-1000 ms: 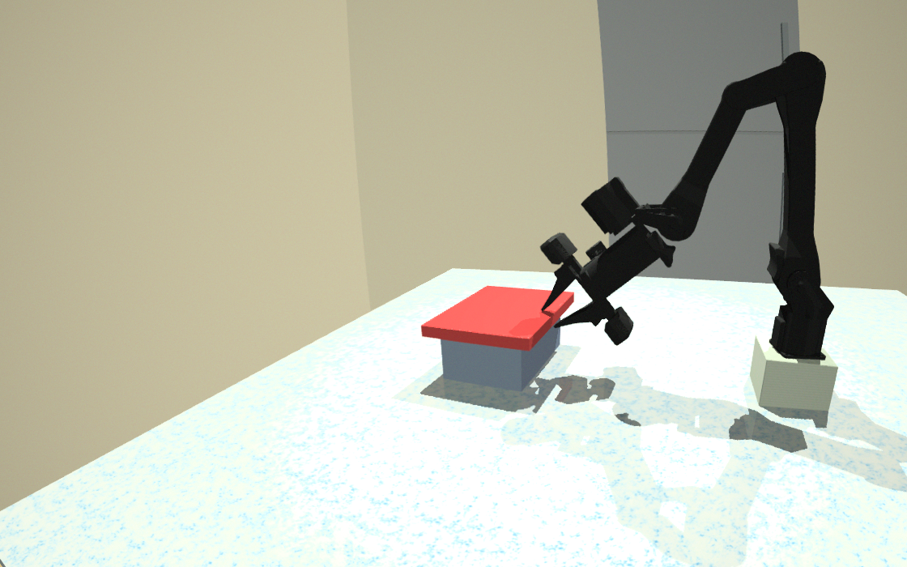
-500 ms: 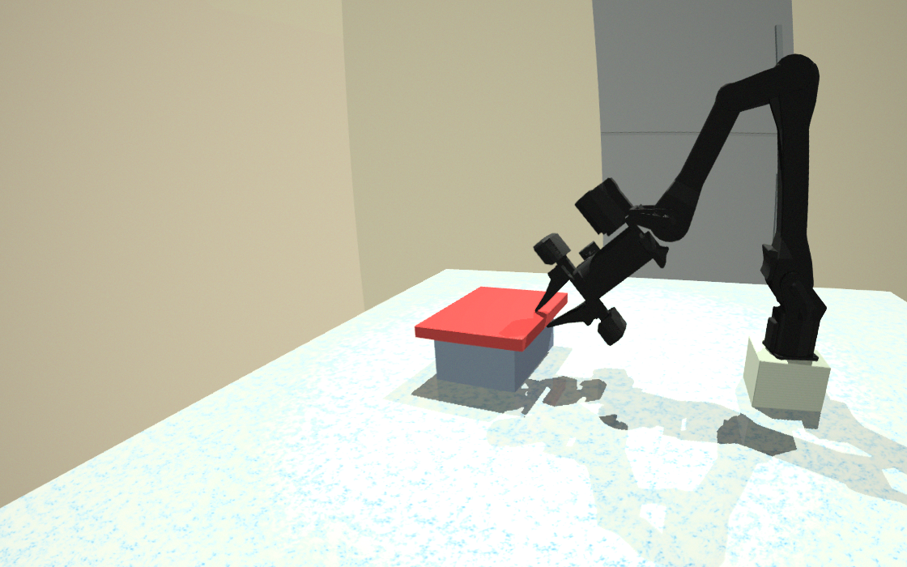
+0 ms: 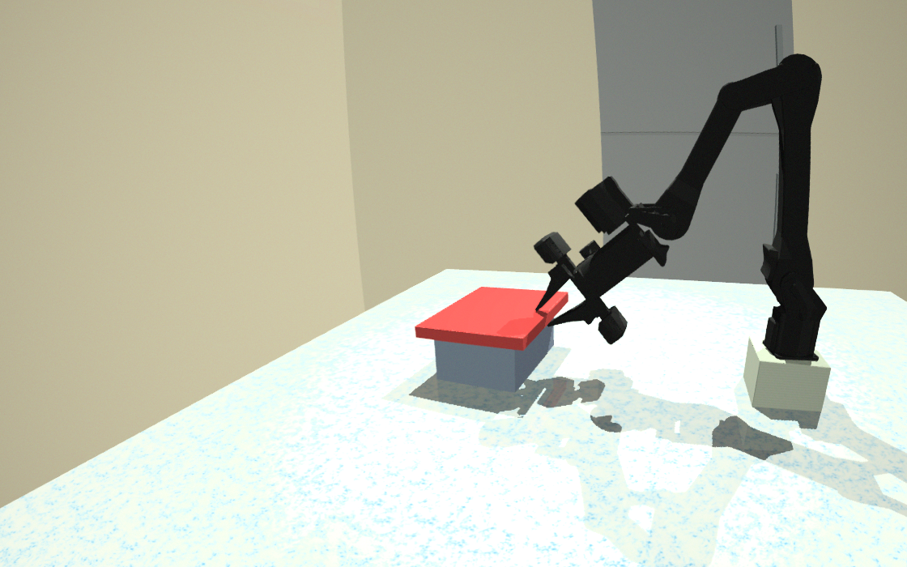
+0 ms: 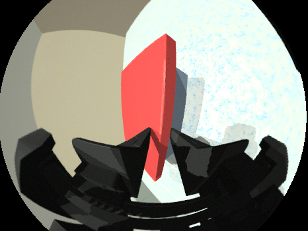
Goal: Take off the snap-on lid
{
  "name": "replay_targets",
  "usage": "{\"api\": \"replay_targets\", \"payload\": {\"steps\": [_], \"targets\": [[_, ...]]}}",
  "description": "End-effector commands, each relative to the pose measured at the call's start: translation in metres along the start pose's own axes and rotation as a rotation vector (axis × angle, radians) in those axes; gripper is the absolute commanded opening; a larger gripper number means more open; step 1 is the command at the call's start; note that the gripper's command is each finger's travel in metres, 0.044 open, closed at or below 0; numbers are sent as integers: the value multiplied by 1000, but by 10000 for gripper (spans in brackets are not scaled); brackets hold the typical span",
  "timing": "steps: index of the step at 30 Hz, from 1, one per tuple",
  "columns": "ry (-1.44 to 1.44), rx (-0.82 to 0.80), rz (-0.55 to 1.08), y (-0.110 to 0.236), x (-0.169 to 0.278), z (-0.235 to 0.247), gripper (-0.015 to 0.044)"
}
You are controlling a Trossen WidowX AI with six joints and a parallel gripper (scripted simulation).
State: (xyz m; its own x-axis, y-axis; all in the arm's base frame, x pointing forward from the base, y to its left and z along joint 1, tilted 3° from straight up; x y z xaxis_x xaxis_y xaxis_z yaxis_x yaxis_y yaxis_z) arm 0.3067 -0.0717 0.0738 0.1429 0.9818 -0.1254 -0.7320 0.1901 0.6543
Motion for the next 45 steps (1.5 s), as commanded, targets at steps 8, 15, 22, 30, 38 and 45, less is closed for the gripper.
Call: {"api": "replay_targets", "payload": {"steps": [8,15,22,30,38,45], "targets": [[0,-2,0,2,0,2,0],[0,-2,0,3,0,3,0],[0,-2,0,4,-1,4,0],[0,-2,0,5,-1,5,0],[0,-2,0,6,-1,6,0],[0,-2,0,7,-1,7,0]]}}
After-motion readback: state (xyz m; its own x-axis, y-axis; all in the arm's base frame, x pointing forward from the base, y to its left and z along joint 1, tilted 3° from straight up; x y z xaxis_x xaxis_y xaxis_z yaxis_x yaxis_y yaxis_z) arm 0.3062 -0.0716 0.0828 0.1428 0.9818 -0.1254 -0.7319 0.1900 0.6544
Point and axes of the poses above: the point midway between the two fingers, 35 mm back from their tips, its own y axis back along the fingers, its own z axis across the jaws, x = y × z, the point moved 6 cm from there along y, back along the fingers, and after that the axes turned 8 degrees about y, right-handed, at the moved point
